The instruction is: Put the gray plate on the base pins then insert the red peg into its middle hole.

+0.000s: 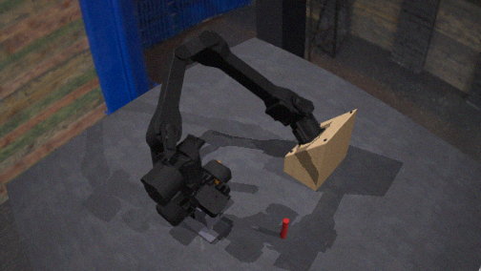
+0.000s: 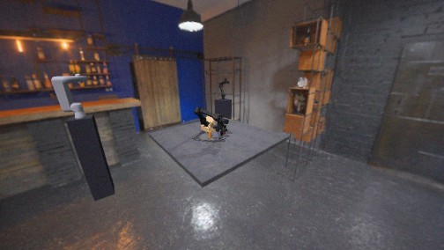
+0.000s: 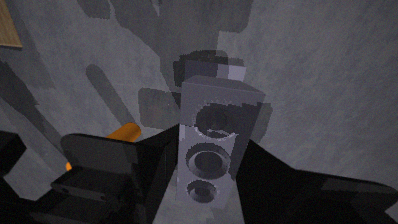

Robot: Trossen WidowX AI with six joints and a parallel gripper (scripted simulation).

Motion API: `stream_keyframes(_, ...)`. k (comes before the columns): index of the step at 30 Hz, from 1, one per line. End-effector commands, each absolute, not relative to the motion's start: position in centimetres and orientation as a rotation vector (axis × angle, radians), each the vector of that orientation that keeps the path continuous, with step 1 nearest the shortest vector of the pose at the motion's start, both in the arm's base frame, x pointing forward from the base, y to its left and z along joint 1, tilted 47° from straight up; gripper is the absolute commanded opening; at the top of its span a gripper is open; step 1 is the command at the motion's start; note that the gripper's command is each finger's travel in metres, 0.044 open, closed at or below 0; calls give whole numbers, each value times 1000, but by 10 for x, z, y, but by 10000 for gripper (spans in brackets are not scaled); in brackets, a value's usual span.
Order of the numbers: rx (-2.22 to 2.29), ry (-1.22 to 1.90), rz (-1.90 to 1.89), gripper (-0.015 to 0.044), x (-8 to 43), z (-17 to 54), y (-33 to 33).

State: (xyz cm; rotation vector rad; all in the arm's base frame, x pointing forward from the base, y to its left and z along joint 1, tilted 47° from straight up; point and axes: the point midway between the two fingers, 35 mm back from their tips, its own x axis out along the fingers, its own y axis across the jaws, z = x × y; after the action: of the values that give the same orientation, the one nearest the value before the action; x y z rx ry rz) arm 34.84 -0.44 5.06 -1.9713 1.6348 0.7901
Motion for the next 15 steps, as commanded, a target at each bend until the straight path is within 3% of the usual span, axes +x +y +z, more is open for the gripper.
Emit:
stream_keyframes(1,-1981,1640,793,0,348,47,-8)
stream_keyframes(15,-1981,1640,793,0,350,34,-22)
